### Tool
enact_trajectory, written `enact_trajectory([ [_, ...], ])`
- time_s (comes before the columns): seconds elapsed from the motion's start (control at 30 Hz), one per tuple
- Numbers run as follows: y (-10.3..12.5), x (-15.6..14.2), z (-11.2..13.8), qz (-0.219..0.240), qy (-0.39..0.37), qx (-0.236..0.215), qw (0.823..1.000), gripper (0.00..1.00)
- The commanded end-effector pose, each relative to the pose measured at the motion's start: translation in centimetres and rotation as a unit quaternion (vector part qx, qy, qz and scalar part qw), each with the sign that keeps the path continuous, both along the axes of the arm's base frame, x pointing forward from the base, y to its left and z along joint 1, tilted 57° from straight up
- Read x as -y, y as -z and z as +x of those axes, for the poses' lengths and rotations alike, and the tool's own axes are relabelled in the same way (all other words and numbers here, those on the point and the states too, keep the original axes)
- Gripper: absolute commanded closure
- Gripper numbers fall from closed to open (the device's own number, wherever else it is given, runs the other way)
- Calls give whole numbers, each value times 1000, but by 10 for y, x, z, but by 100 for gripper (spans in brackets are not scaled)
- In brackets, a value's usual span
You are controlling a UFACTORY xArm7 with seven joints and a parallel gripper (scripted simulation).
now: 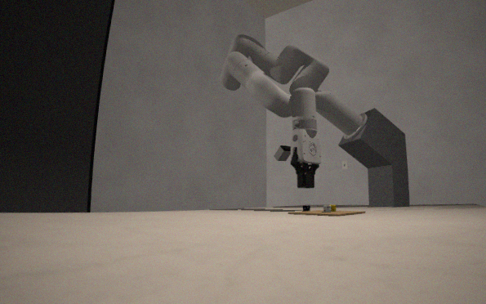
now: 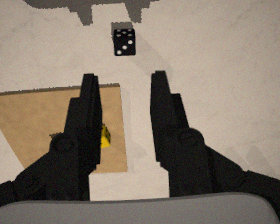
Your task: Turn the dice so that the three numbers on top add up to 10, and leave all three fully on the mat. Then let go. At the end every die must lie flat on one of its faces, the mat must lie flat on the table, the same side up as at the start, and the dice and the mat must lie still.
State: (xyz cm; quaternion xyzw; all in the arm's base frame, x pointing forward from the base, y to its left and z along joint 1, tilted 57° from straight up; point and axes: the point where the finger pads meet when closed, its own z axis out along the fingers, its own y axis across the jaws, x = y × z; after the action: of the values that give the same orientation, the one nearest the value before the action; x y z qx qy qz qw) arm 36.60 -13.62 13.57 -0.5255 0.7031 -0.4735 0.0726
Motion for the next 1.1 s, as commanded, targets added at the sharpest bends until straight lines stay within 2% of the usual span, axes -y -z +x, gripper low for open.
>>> enact_trajectory([
  [0.0, 2, 1, 2, 0, -1, 0, 1000, 69],
  [1.07, 24, 24, 26, 0, -1, 0, 1000, 69],
])
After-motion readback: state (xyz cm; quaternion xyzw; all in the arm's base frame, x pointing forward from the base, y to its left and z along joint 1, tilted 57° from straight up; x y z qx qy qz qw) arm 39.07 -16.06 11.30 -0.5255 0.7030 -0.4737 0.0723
